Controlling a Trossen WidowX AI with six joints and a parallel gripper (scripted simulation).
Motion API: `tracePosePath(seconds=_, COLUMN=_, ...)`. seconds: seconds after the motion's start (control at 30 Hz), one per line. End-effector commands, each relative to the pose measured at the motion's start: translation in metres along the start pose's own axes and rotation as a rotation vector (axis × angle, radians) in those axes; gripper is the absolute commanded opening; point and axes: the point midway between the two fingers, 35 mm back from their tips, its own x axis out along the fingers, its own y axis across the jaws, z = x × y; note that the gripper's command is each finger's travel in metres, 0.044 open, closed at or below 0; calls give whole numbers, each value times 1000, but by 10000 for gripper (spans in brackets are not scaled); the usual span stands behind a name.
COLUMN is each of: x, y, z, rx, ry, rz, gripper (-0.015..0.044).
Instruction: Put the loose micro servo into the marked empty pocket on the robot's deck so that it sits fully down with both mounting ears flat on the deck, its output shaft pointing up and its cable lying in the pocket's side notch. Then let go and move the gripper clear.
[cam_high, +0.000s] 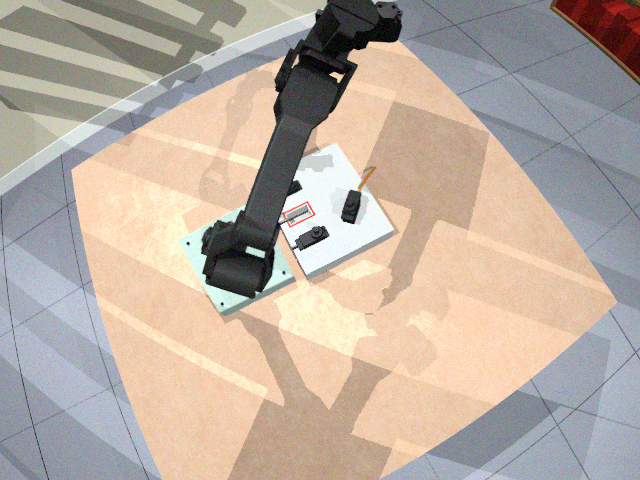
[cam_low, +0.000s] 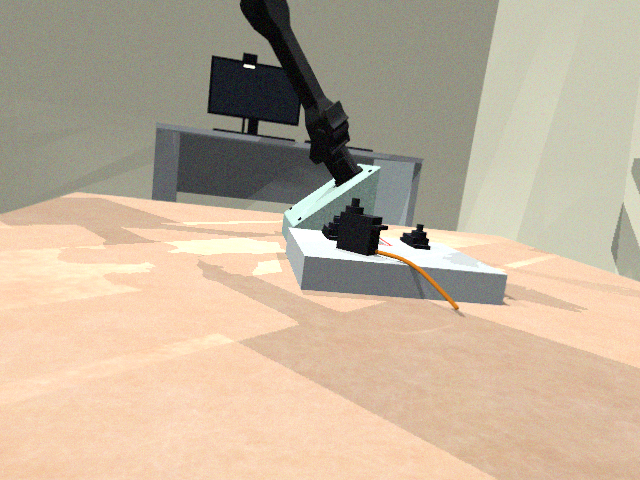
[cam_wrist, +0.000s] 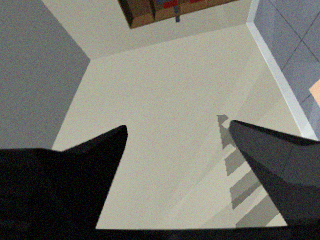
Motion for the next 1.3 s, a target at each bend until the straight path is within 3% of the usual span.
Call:
tracePosePath(seconds=0.0, x=9, y=-40, z=6, rx=100, ry=-27, rz=-129, gripper=440)
tracePosePath(seconds=0.6, x=3, y=-182, z=31, rx=481, ry=-245, rz=-565, gripper=440)
tracePosePath(seconds=1.27, x=-62, y=-317, z=51, rx=816, ry=-673, rz=-978, gripper=440)
